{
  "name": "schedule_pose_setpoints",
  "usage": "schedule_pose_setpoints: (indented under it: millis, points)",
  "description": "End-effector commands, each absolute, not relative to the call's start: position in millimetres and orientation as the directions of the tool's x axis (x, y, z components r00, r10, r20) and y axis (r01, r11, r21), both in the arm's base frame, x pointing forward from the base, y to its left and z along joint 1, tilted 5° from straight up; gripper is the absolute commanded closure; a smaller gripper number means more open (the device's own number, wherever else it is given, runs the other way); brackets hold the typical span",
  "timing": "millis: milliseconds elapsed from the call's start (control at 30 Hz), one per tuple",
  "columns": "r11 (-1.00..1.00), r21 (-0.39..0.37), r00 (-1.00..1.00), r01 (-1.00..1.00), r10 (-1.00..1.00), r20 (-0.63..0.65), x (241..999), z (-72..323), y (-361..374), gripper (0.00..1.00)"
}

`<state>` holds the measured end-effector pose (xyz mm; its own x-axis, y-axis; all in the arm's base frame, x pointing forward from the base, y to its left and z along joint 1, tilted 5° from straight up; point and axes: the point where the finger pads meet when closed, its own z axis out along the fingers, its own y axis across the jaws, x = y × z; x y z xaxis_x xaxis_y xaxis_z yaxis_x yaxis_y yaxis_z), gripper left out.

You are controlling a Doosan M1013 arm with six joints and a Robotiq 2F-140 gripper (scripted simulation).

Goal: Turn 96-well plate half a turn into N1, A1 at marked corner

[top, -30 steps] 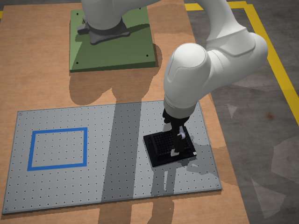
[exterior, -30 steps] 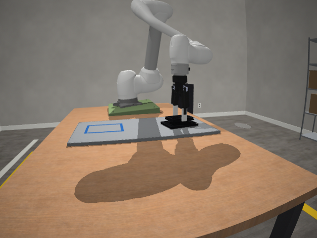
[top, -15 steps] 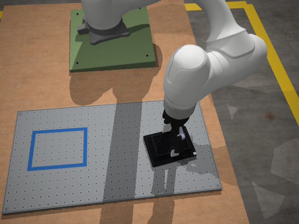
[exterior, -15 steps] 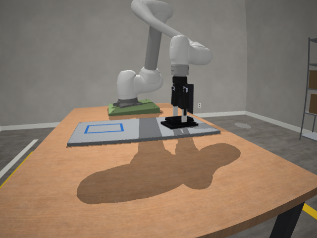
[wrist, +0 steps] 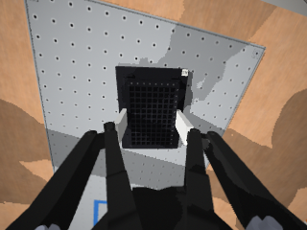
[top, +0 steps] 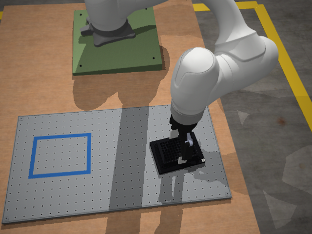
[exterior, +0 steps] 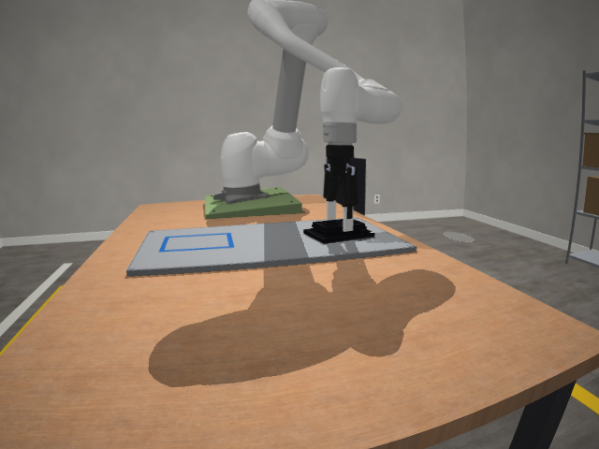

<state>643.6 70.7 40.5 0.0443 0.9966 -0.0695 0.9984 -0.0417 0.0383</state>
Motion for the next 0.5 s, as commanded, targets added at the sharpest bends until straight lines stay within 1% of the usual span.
schedule_pose_setpoints:
  millis: [0,467]
  points:
    - [-0.042,0.038,0.044,0.998,0.997,-0.069,643.6,40.3,70.7,1.00]
    - [-0.042,0.038,0.044,0.998,0.997,-0.069,643.7,38.3,70.5,1.00]
